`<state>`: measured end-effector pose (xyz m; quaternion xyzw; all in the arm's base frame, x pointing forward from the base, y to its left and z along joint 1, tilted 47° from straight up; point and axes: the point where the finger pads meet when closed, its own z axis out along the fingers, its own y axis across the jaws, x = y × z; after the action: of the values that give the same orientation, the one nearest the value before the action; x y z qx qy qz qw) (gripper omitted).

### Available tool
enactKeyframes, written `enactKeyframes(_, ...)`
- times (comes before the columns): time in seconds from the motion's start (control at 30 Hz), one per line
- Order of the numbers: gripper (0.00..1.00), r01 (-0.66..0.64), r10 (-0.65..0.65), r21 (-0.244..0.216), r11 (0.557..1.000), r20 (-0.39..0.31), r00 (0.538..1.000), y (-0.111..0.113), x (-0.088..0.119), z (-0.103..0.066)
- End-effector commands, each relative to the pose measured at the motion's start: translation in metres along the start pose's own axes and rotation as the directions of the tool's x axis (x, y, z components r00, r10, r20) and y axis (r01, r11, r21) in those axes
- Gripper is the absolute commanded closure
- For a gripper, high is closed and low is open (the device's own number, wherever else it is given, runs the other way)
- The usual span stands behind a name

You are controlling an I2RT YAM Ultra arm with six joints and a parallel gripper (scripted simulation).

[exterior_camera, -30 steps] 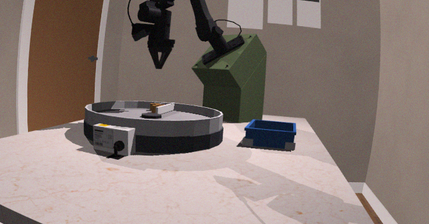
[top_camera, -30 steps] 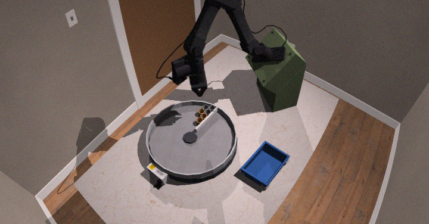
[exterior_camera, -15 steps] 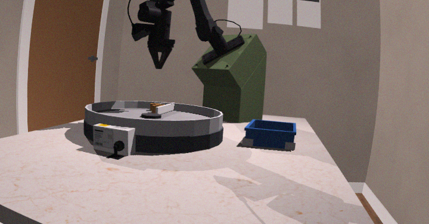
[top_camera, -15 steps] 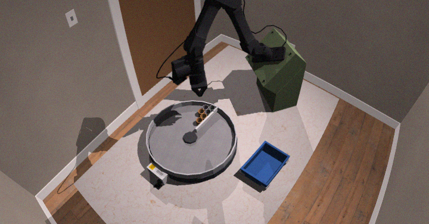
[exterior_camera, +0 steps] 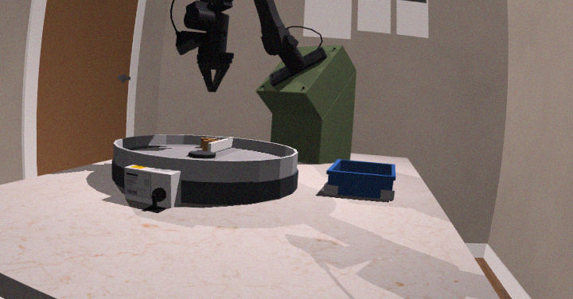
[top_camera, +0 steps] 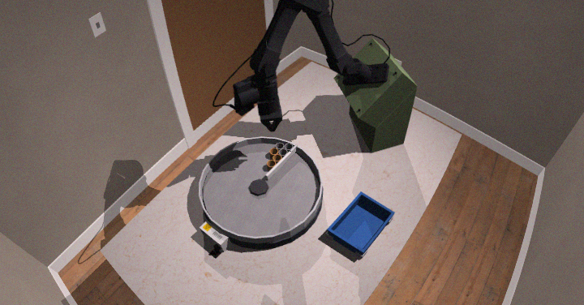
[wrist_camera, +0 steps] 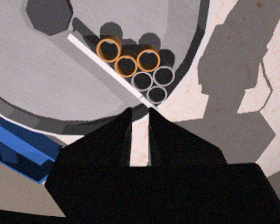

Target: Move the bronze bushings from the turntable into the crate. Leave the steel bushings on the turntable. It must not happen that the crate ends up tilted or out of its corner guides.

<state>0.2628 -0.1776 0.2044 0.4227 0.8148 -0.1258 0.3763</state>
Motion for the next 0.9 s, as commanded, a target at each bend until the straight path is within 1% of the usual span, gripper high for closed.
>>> enactKeyframes(0.0,0.85,-0.011,0.012,-0.010,1.000,0.044,0.999,0.005,-0.015,-0.005)
enactKeyframes(0.4,0.85,-0.011,0.012,-0.010,1.000,0.044,0.999,0.005,-0.015,-0.005)
enactKeyframes(0.43,0.87,-0.010,0.010,-0.009,1.000,0.043,0.999,0.005,-0.015,-0.005)
enactKeyframes(0.5,0.87,0.003,-0.003,0.006,1.000,0.032,0.999,0.000,-0.013,0.001)
enactKeyframes(0.57,0.87,0.033,-0.033,0.006,0.999,-0.009,0.999,-0.003,0.002,0.013)
enactKeyframes(0.63,0.87,0.033,-0.033,0.006,0.999,-0.009,0.999,-0.003,0.002,0.013)
enactKeyframes(0.67,0.87,0.050,-0.050,0.005,0.999,-0.009,0.999,-0.004,0.002,0.017)
enactKeyframes(0.77,0.87,0.126,-0.126,0.004,0.992,-0.009,0.992,-0.009,0.001,0.034)
enactKeyframes(0.87,0.87,0.222,-0.222,0.003,0.975,-0.009,0.975,-0.014,0.000,0.056)
